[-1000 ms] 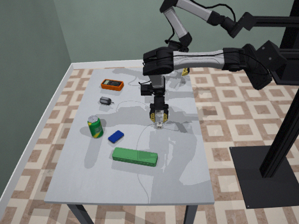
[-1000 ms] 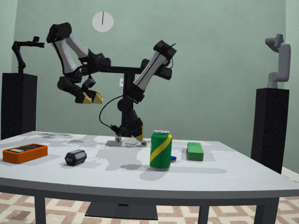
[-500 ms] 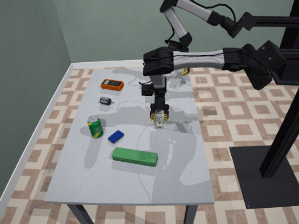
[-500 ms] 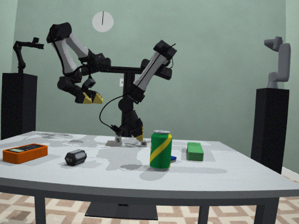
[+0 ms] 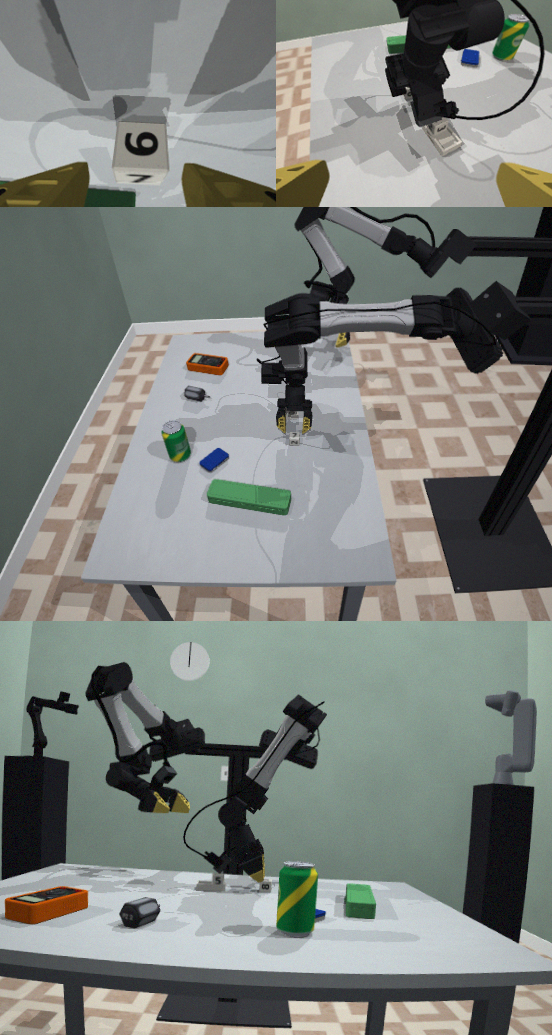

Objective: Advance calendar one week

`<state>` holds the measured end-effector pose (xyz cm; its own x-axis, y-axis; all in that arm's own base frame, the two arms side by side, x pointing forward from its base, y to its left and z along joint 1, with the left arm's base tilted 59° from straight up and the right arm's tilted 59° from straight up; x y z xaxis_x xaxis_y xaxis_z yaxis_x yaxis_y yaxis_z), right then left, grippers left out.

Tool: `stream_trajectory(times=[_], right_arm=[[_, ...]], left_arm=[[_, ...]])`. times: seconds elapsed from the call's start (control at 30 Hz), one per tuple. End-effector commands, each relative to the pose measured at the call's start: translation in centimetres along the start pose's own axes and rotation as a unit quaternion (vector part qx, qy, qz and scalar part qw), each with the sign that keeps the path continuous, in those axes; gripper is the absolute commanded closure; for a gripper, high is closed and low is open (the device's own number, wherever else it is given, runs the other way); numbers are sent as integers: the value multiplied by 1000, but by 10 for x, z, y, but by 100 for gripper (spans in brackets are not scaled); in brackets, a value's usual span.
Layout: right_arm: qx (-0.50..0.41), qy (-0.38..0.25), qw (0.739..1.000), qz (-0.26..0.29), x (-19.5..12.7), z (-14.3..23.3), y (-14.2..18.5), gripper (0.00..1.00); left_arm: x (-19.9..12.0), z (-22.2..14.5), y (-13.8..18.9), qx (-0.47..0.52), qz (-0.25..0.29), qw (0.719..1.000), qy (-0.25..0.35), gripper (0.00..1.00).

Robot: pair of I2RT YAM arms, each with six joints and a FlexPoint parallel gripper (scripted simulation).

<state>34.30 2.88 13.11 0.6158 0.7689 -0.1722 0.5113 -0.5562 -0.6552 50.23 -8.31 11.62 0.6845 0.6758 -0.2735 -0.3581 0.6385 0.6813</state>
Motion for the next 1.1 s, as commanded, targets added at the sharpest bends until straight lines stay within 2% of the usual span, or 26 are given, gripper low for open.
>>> stream_trajectory(times=[0.0,0.1,0.17,0.57,0.73,0.8,0.9,1.07], right_arm=[[-13,4,1000,-11,-2,-3,-10,0],[-13,4,1000,-11,-2,-3,-10,0],[-13,4,1000,-11,-2,-3,-10,0],[-13,4,1000,-11,-2,-3,-10,0],[-13,4,1000,-11,-2,-3,-10,0],[-13,4,1000,-11,-2,-3,-10,0],[-12,4,1000,-11,-2,-3,-10,0],[-12,4,1000,-11,-2,-3,-10,0]], left_arm=[[12,-2,10,-12,21,1000,12,45],[-6,16,18,-25,5,1000,-2,45],[-18,15,14,-19,-16,1000,-2,45],[-30,8,12,-8,-29,1000,1,45],[4,3,10,1,-26,1000,13,46],[4,3,10,1,-26,1000,13,46],[20,-7,2,2,-26,1000,13,50],[30,-6,-1,2,-26,1000,13,56]])
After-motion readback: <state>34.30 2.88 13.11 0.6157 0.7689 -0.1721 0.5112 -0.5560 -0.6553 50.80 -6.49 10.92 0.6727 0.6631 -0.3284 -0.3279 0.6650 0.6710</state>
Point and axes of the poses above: on each arm, the point where the finger pads meet when closed, its own x axis out along the fingers, its own z axis across the jaws, y = z × x, the point moved 7 cm from there along -x, back along the fingers, and after that the axes turned 12 degrees about x, right-handed, at the moved point
